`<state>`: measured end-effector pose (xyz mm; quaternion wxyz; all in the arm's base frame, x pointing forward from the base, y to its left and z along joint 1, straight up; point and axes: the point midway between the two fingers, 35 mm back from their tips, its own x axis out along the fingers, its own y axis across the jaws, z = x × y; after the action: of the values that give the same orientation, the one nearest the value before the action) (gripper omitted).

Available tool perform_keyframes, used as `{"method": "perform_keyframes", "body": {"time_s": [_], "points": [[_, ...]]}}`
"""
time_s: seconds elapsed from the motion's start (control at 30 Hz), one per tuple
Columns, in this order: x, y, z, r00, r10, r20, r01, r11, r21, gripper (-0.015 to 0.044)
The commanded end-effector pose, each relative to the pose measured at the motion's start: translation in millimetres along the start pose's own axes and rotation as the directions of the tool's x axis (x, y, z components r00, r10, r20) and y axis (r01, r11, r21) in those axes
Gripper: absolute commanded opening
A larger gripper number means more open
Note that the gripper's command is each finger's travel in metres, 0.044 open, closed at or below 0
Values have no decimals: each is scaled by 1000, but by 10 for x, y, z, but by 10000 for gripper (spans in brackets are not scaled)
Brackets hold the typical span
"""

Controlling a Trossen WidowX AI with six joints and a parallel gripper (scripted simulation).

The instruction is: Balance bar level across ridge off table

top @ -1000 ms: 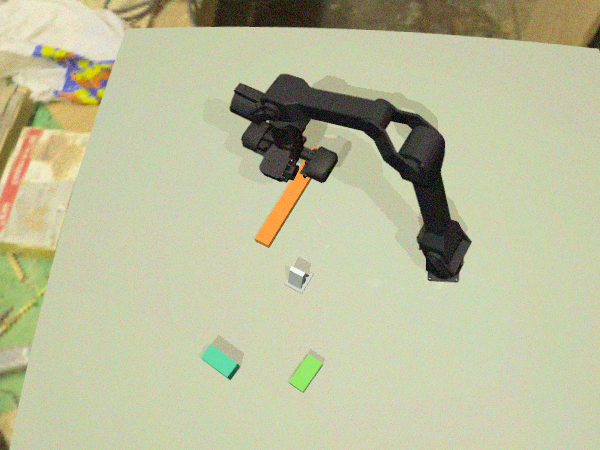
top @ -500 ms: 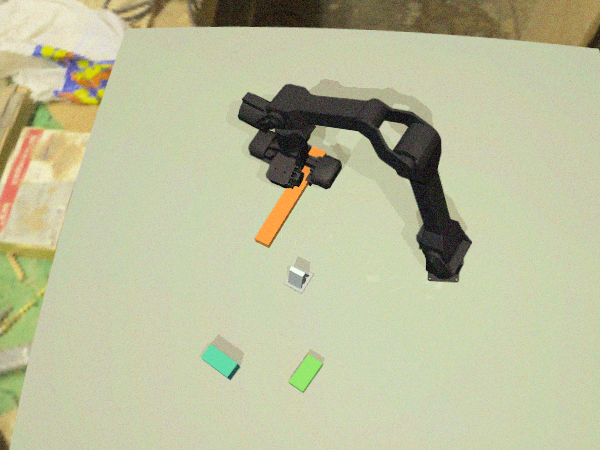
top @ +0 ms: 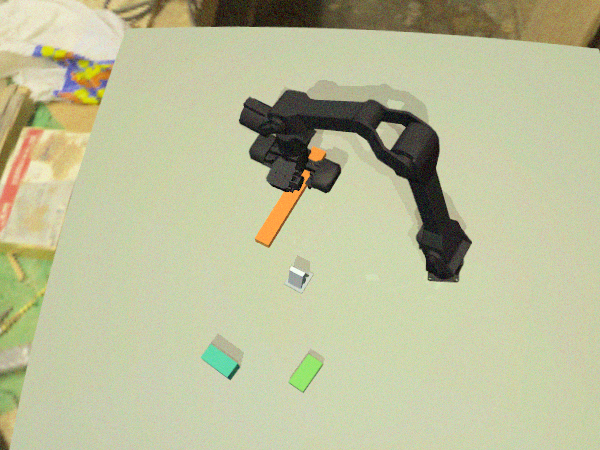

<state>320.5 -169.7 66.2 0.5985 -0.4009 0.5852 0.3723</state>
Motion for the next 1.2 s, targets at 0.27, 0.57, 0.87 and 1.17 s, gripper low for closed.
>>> {"method": "perform_keyframes", "body": {"time_s": [0.27,0.57,0.87,1.17], "points": [[159,22,5,1000,13,4,-13,1000,-3,315],[159,22,5,1000,13,4,-13,1000,-3,315],[147,21,2,1000,11,1,-11,1000,0,184],[147,21,2,1000,11,1,-11,1000,0,104]]}}
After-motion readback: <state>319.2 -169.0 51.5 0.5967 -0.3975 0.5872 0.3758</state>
